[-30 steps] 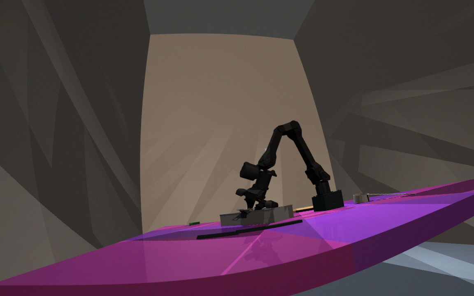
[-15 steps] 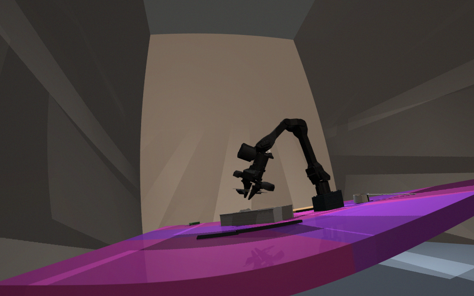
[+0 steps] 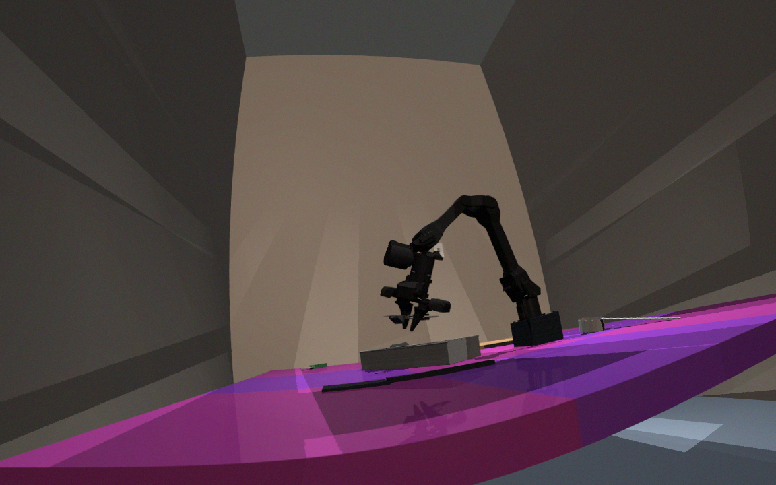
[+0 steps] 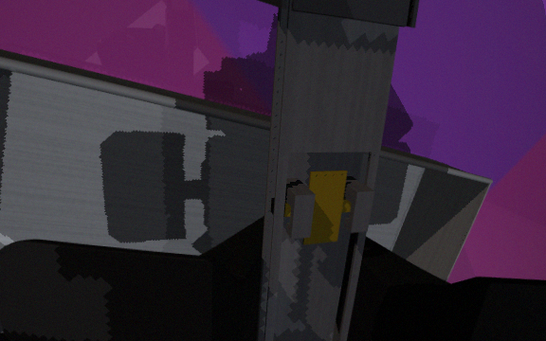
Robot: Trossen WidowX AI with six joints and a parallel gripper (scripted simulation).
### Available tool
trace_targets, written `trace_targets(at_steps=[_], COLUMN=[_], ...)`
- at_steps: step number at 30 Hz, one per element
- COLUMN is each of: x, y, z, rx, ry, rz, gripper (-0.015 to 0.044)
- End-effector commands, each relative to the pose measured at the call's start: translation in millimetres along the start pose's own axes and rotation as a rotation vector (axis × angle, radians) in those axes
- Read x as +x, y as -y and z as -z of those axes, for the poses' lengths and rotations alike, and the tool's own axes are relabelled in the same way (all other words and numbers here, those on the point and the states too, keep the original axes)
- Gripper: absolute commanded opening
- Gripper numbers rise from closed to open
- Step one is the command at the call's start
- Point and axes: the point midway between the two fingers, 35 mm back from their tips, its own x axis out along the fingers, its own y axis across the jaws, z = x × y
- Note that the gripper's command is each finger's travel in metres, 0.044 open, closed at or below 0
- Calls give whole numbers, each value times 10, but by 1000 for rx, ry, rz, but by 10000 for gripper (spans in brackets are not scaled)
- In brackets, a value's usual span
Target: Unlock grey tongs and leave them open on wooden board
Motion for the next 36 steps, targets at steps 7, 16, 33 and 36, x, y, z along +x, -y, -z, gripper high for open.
trace_targets(at_steps=[7, 16, 33, 36], x=[9, 7, 28, 52], y=[56, 73, 115, 206], z=[-7, 22, 125, 247], rx=[-8, 0, 34, 76], ry=[6, 13, 6, -2], rz=[-159, -328, -414, -414], gripper=[-150, -150, -150, -150])
